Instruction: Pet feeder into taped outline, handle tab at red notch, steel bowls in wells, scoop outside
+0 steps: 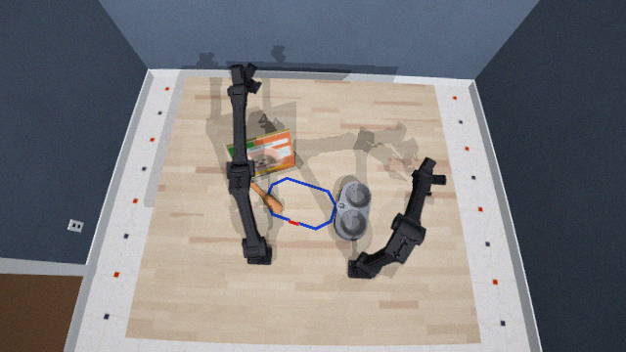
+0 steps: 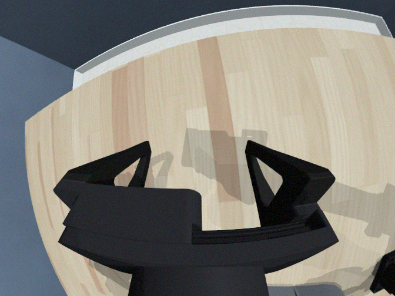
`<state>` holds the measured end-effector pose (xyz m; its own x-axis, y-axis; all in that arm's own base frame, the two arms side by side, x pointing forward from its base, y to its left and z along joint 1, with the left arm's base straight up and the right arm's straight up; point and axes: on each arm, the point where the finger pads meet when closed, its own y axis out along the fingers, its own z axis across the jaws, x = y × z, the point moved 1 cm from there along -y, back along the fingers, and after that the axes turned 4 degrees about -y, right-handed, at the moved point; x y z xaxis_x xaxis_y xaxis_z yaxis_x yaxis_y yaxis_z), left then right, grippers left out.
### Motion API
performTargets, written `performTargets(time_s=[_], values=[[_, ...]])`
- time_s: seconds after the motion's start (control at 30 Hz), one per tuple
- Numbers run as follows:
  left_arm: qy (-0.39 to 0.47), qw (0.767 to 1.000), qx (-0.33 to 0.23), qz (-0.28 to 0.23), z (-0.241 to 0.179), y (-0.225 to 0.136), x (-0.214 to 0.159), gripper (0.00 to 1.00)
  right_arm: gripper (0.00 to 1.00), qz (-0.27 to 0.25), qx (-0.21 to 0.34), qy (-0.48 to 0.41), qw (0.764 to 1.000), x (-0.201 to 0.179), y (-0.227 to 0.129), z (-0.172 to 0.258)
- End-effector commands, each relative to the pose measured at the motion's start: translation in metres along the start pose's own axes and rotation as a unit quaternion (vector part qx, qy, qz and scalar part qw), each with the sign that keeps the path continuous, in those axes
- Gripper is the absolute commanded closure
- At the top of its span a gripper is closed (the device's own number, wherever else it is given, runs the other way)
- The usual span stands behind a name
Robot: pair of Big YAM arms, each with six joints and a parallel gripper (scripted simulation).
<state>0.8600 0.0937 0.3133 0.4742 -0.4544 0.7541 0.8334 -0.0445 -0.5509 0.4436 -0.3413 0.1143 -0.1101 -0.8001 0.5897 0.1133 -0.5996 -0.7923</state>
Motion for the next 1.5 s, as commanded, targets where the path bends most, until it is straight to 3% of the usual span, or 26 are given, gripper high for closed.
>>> performTargets(time_s=[0.0, 0.2, 0.4, 0.47, 0.5, 0.57, 0.77, 0.97, 1.03, 1.07, 1.17, 1.3, 1.37, 1.47], values=[[-0.025, 0.999, 0.032, -0.022, 0.034, -0.051, 0.008, 0.0, 0.0, 0.006, 0.075, -0.085, 0.994, -0.01, -0.024, 0.029], [-0.061, 0.996, 0.061, -0.007, 0.068, -0.105, -0.034, 0.0, 0.0, 0.059, 0.244, -0.225, 0.942, -0.103, -0.091, 0.098], [-0.095, 0.991, 0.089, 0.005, 0.088, -0.155, -0.077, 0.0, 0.0, 0.083, 0.392, -0.355, 0.845, -0.192, -0.167, 0.13], [-0.095, 0.991, 0.089, 0.005, 0.088, -0.155, -0.077, 0.0, 0.0, 0.083, 0.392, -0.355, 0.845, -0.192, -0.167, 0.13], [-0.101, 0.991, 0.091, 0.009, 0.088, -0.159, -0.084, 0.0, 0.0, 0.079, 0.415, -0.379, 0.824, -0.205, -0.18, 0.138], [-0.113, 0.988, 0.103, 0.012, 0.094, -0.18, -0.099, 0.0, 0.0, 0.085, 0.461, -0.416, 0.779, -0.236, -0.208, 0.137], [-0.148, 0.98, 0.13, 0.025, 0.097, -0.233, -0.15, 0.0, 0.0, 0.082, 0.602, -0.503, 0.615, -0.319, -0.307, 0.128], [-0.191, 0.968, 0.158, 0.039, 0.085, -0.285, -0.208, 0.0, 0.0, 0.057, 0.712, -0.559, 0.422, -0.391, -0.394, 0.083], [-0.191, 0.968, 0.158, 0.039, 0.085, -0.285, -0.208, 0.0, 0.0, 0.057, 0.712, -0.559, 0.422, -0.391, -0.394, 0.083], [-0.201, 0.966, 0.16, 0.041, 0.08, -0.293, -0.219, 0.0, 0.0, 0.047, 0.727, -0.565, 0.388, -0.401, -0.408, 0.08], [-0.219, 0.961, 0.155, 0.061, 0.05, -0.312, -0.266, 0.0, 0.0, 0.032, 0.773, -0.569, 0.28, -0.429, -0.451, 0.039], [-0.205, 0.965, 0.108, 0.126, -0.011, -0.317, -0.346, 0.0, 0.0, 0.015, 0.817, -0.555, 0.157, -0.453, -0.497, -0.006], [-0.206, 0.963, 0.077, 0.155, -0.042, -0.317, -0.38, 0.0, 0.0, 0.012, 0.832, -0.543, 0.11, -0.46, -0.517, -0.023], [-0.213, 0.958, 0.012, 0.194, -0.103, -0.318, -0.426, 0.0, 0.0, 0.022, 0.844, -0.531, 0.065, -0.468, -0.531, -0.045]])
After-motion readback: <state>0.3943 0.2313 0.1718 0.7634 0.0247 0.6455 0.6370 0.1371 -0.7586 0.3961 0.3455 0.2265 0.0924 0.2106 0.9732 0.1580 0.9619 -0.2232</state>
